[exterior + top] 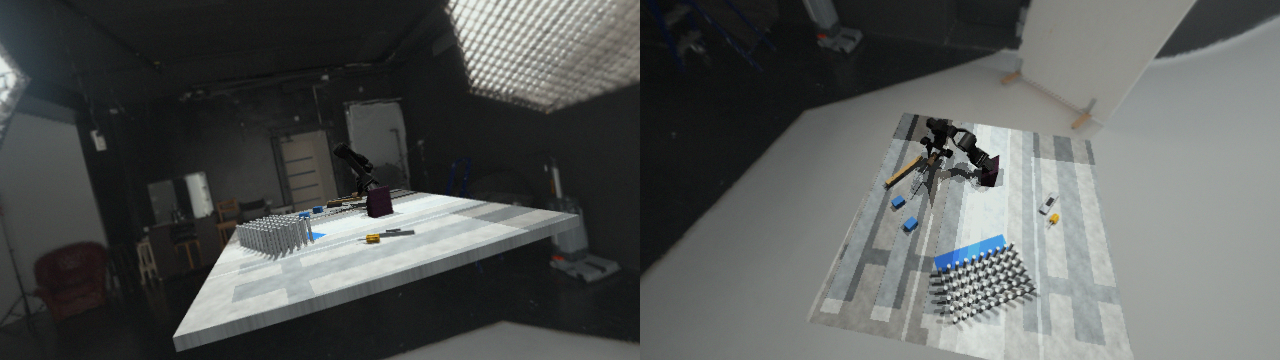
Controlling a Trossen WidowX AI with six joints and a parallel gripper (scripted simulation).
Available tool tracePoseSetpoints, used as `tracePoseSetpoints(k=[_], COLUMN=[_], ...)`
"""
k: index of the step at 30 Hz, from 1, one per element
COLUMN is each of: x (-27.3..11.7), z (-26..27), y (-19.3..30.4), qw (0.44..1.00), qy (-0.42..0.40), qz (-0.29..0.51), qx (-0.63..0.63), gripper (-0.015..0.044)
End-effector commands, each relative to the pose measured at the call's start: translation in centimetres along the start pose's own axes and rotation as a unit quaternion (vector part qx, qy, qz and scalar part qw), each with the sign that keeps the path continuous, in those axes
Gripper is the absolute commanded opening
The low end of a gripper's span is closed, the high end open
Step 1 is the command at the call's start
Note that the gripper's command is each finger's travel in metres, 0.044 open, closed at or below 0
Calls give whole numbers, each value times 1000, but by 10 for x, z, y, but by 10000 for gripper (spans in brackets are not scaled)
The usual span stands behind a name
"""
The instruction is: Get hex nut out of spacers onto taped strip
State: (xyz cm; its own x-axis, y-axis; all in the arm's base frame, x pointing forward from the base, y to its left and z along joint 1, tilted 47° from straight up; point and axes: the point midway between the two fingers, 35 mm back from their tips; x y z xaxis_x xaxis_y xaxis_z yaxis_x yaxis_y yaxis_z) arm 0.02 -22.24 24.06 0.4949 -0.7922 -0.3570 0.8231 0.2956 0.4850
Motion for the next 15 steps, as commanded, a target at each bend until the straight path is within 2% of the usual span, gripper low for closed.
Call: tracePoseSetpoints(k=[1, 15], x=[3, 9], z=[-1, -2], y=[-1, -4], qw=[1000, 1000], qy=[1, 0], qz=[1, 0], qx=[2, 1], gripper=[0, 0])
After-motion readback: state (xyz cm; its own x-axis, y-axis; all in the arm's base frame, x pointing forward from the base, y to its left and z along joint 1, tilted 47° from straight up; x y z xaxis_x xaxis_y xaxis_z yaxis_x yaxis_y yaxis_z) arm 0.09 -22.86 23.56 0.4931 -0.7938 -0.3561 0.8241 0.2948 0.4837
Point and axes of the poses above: the point midway between the two fingers, 35 mm back from their tips, its own x axis out along the fingers, its own z axis across the jaws, y = z × x, and after that the axes turned 6 degrees about x, right-handed
